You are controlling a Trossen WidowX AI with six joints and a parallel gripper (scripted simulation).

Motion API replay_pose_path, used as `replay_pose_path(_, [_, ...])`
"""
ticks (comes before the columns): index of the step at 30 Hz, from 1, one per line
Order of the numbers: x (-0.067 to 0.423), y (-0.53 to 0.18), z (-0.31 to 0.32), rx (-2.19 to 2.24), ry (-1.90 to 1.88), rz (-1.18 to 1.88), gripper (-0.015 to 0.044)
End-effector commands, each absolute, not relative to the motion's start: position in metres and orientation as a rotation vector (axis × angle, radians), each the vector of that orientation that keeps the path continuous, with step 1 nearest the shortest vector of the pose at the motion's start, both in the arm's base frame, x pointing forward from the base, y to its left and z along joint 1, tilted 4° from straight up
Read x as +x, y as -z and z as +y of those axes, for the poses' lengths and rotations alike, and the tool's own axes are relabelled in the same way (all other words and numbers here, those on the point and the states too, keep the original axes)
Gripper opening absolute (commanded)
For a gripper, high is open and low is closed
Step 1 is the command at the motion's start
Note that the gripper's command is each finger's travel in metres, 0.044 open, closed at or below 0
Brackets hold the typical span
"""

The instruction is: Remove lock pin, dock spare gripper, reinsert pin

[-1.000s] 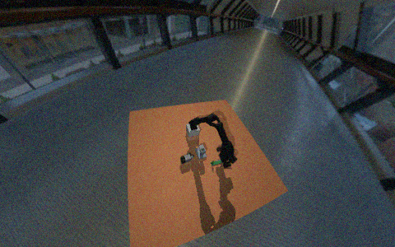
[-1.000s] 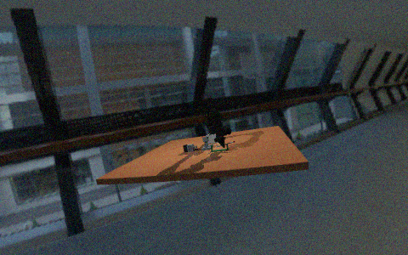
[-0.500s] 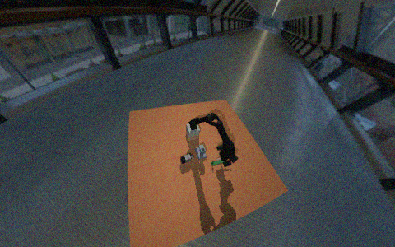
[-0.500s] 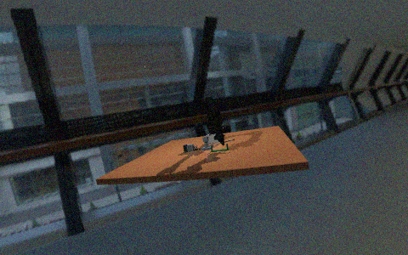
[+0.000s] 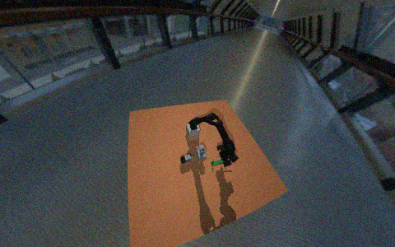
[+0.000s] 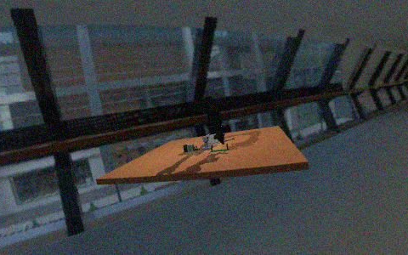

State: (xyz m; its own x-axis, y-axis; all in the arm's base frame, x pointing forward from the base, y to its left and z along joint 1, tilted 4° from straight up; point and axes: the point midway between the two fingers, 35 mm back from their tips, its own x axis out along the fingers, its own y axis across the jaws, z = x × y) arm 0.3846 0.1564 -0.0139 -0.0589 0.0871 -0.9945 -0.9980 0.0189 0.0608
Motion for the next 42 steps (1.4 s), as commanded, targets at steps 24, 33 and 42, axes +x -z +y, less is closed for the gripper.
replay_pose_path(24, [0.395,-0.004,0.101,-1.104,-1.276,1.203,0.0])
replay_pose_path(33, [0.395,0.009,0.1,-1.101,-1.281,1.207,0.0])
replay_pose_path(42, [0.395,0.022,0.1,-1.104,-1.276,1.198,0.0])
